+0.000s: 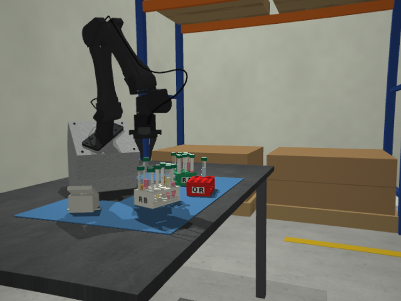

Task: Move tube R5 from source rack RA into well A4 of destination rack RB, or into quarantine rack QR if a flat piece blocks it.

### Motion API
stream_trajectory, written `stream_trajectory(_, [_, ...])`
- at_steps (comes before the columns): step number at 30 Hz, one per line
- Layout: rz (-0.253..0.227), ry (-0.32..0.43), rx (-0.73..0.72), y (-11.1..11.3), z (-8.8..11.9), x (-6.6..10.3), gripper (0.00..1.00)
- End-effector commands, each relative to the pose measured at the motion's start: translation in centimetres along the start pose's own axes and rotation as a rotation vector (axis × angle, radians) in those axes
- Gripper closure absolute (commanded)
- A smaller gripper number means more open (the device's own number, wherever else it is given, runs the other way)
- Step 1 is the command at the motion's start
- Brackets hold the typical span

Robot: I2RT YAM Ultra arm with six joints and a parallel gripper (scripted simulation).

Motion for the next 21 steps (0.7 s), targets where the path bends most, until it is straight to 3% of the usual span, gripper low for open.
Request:
stream_trajectory(1, [0.009, -0.002, 0.005, -0.2, 0.0, -0.8, 1.0])
stream_trajectory(21, [0.016, 0.001, 0.004, -0.6, 0.1, -1.8, 1.0])
Point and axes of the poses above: the point where the finger pads meet when closed, its own x axis back along the fingers, its own y axis across the jaws, z = x × y, the point moved 2 cm from there along x, back along the fingers, and after that the axes turned 4 degrees about -x, right-handed, at the moved point
